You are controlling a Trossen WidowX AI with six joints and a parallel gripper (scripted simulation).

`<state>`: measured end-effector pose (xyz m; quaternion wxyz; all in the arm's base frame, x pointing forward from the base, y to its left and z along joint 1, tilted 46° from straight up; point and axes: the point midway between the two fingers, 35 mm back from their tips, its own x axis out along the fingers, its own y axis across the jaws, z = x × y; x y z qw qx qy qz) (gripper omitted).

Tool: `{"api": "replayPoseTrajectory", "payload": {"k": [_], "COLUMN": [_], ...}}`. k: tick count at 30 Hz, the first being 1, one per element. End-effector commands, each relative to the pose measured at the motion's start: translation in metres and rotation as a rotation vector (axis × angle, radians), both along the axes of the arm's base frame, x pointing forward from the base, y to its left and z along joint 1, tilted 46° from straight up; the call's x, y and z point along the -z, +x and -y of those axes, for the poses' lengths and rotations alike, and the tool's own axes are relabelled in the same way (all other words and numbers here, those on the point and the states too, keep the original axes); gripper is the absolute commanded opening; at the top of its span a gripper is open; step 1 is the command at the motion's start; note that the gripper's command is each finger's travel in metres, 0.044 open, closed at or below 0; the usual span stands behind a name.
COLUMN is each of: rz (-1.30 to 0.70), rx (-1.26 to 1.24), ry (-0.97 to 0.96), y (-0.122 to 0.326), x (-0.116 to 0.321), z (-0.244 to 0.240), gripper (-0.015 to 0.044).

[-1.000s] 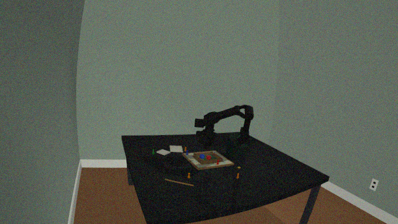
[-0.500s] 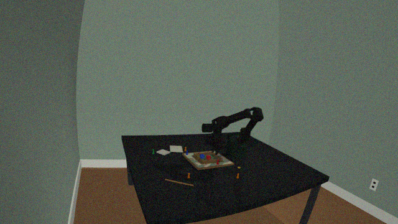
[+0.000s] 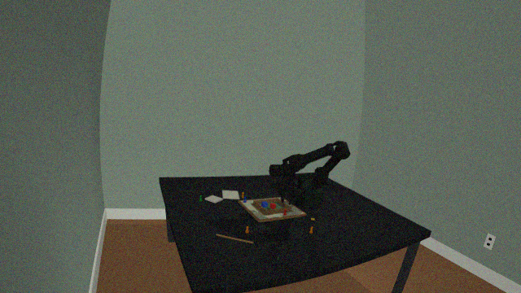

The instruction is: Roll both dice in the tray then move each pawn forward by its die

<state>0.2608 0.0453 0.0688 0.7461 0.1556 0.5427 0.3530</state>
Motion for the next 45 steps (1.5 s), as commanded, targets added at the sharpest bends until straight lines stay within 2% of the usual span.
{"api": "replayPoseTrajectory", "payload": {"k": [1,34,40,45], "rz": [0.015,0.016,0.016,0.016], "rx": [-0.011,-0.011,-0.011,-0.011], "ry": [0.001,0.004,0.004,0.004], "y": [0.001,0.009,0.009,0.009], "x": [0.002,0.037,0.037,0.037], "z": [-0.005,-0.041,-0.041,-0.041], "gripper": [0.02,0.02,0.0043,0.0009]}}
